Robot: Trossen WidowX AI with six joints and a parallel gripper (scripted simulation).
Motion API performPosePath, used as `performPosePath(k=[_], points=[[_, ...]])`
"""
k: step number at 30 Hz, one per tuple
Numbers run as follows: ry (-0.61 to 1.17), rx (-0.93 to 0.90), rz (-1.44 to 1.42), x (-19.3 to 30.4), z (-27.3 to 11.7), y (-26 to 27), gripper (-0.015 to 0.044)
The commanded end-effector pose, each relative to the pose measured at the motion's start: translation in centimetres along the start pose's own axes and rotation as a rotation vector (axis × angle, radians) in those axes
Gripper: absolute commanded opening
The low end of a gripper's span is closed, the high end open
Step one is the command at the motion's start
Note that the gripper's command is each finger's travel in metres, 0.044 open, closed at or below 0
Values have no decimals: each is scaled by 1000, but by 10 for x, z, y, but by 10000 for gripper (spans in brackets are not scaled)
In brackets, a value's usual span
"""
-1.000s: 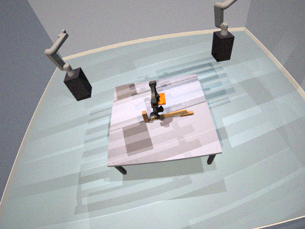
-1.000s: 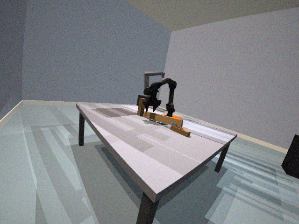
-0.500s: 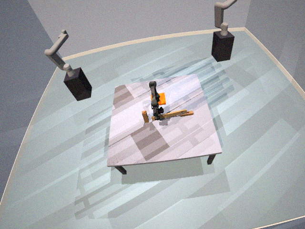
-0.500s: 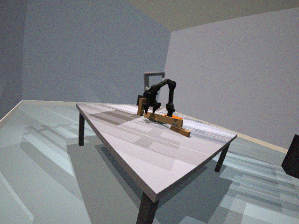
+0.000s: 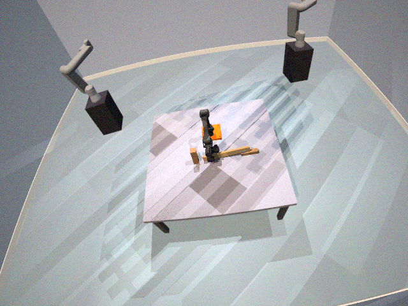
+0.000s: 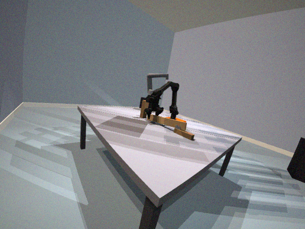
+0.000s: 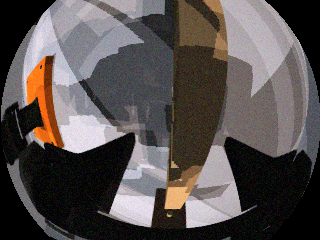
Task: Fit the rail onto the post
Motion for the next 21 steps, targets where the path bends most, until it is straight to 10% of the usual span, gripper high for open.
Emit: performPosePath(k=[1, 16, 21], points=[[-2, -9, -4, 0, 6, 2, 440], [-2, -9, -4, 0, 7, 2, 72], [-2, -9, -4, 0, 7, 2, 39]])
Point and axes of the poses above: the point midway between the two fingers, 35 mm back from their tips, its own z axis out along the fingers, its own y axis across the jaws, x = y × z, the point moved 5 cm from there along -z, back along the fingers, and after that the axes turned 15 degrees about z, right-handed, at the moved point
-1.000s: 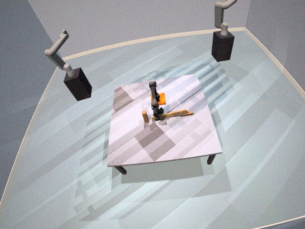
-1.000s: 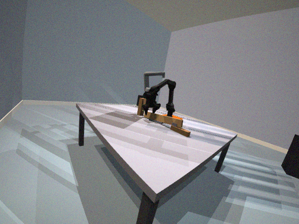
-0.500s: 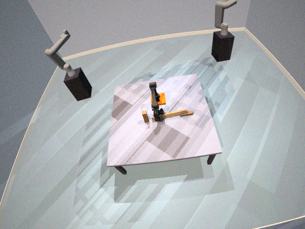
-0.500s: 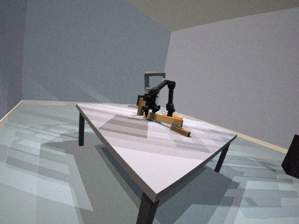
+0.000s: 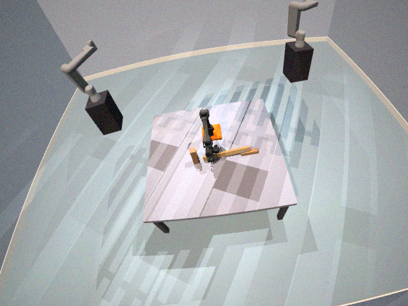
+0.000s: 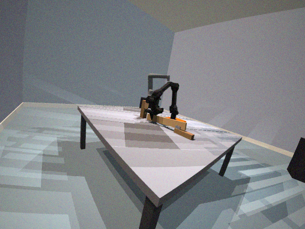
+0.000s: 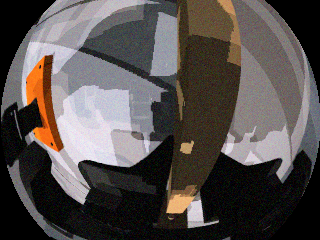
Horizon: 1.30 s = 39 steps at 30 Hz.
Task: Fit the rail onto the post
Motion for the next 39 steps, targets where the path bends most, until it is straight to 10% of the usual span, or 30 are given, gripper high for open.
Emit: performPosePath(k=[1, 39], points=[[-3, -1, -3, 0, 0, 0, 32], [-3, 0, -3, 0, -13, -2, 0]])
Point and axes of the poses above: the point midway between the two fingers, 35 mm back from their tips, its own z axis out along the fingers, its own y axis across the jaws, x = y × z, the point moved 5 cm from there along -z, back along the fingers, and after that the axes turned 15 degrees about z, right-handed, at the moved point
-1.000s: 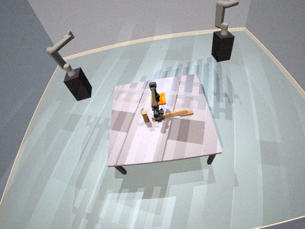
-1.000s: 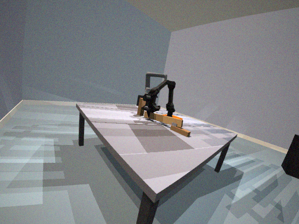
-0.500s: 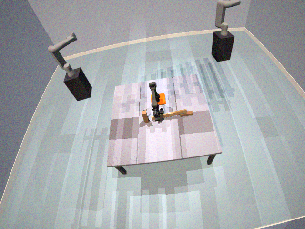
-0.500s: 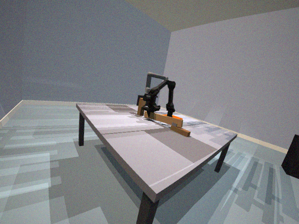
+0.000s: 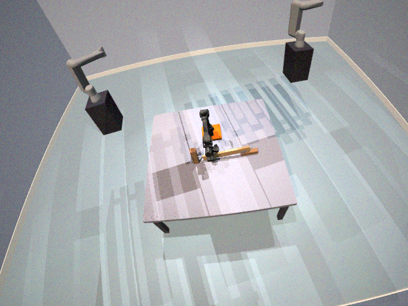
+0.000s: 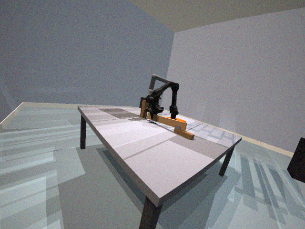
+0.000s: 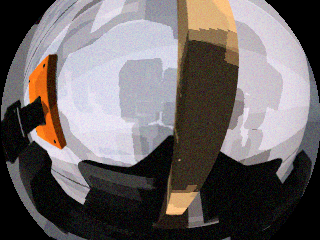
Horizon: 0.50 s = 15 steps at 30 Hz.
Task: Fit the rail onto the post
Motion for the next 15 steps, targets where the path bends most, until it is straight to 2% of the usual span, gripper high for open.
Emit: performPosePath(k=[1, 15], points=[[-6, 7, -2, -1, -4, -2, 0], [-6, 7, -2, -1, -11, -3, 0]])
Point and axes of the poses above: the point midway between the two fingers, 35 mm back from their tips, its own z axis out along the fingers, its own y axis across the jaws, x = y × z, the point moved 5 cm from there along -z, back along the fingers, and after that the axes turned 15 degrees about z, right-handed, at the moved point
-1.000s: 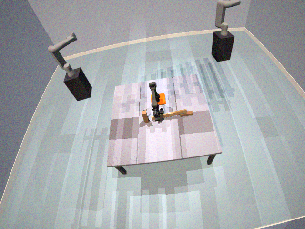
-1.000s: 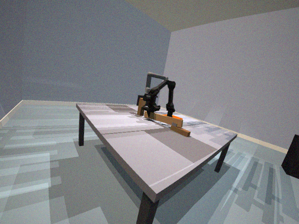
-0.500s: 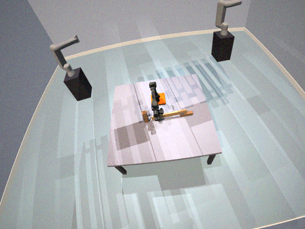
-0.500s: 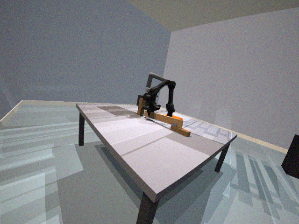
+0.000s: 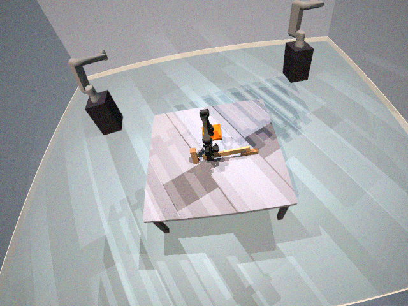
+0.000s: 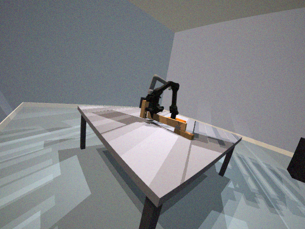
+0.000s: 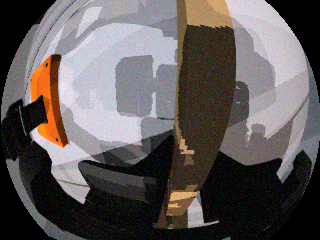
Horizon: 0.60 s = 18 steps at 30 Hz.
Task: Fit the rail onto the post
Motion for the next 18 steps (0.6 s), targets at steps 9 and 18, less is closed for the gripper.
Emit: performPosePath(k=[9, 18], points=[[-6, 9, -2, -1, -9, -2, 0], [-6, 9, -2, -1, -13, -2, 0]])
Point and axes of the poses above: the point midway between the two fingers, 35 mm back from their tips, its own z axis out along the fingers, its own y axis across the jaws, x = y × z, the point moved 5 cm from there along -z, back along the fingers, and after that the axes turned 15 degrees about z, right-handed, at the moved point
